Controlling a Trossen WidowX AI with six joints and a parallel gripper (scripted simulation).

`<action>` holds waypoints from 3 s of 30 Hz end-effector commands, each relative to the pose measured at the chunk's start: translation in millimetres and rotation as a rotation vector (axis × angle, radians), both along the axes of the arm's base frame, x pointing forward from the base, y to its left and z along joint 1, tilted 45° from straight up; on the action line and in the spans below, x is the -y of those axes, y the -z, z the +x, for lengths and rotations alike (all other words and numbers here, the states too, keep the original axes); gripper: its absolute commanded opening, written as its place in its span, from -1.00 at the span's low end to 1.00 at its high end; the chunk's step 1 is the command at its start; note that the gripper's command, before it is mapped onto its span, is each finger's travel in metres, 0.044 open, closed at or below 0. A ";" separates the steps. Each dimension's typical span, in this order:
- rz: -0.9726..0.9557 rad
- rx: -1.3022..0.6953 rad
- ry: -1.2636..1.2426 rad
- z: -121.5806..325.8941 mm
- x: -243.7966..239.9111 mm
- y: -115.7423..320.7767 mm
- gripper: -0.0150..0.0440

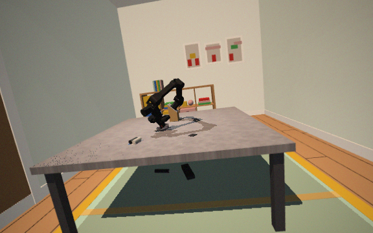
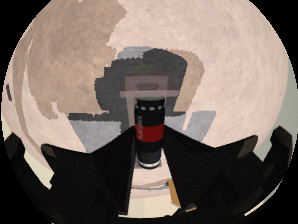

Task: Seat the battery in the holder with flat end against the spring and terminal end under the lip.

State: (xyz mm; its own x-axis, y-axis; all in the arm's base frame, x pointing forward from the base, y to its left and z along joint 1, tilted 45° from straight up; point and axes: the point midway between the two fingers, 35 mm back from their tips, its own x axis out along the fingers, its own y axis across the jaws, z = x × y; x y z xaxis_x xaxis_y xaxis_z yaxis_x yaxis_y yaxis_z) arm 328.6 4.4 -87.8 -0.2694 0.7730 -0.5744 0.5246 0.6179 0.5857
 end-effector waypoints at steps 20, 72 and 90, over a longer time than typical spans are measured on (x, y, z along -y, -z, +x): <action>-0.061 0.060 0.052 -0.2 -2.7 5.0 -0.23; -0.141 0.144 0.138 -11.8 -12.1 -1.6 -0.23; -0.145 0.148 0.142 -16.2 -14.4 -3.6 -0.15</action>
State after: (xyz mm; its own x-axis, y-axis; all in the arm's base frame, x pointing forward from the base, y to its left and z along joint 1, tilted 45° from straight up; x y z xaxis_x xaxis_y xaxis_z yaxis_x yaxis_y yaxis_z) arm 312.8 17.8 -84.4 -0.0675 0.7031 -0.7079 0.5244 0.6286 0.5743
